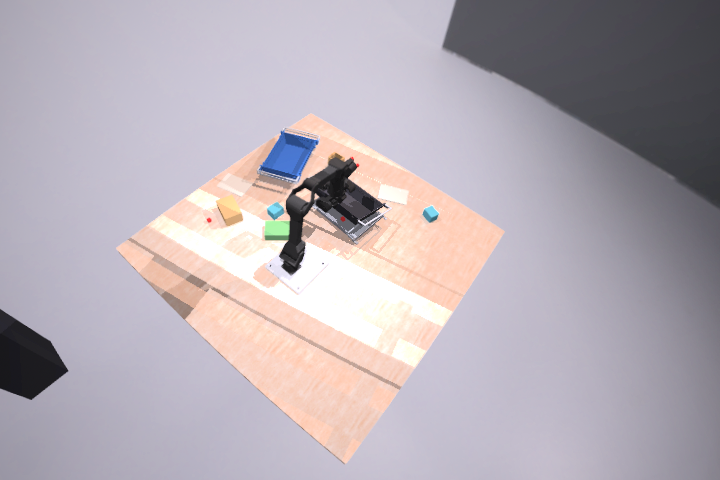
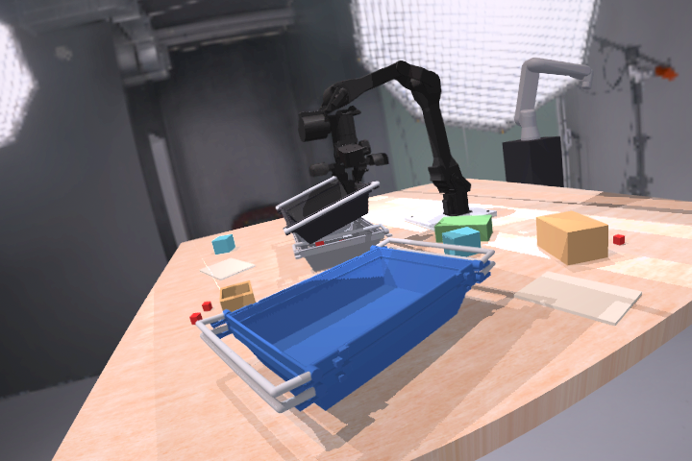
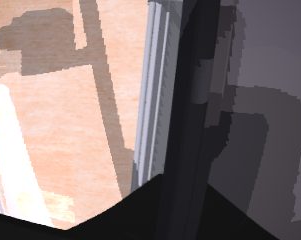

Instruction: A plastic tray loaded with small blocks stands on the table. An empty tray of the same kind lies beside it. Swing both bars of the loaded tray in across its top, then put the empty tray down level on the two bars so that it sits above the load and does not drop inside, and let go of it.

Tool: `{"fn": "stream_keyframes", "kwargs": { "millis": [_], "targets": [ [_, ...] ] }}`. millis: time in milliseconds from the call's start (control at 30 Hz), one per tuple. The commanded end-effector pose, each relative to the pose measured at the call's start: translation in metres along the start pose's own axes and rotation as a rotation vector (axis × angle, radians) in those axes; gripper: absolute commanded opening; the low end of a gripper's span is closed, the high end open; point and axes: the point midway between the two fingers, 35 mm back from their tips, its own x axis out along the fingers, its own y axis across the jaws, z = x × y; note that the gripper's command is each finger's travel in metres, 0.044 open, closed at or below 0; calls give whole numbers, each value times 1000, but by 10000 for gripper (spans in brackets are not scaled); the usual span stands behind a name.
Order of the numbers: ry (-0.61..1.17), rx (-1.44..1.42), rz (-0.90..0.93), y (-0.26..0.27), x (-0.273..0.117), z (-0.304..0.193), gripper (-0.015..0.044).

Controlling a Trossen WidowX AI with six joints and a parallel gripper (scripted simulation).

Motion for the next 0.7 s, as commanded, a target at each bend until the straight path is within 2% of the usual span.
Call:
{"fn": "stream_keyframes", "kwargs": {
  "millis": [0, 667],
  "targets": [
    [1, 8, 21, 6, 8, -4, 0],
    [1, 8, 21, 8, 12, -5, 0]
  ]
}}
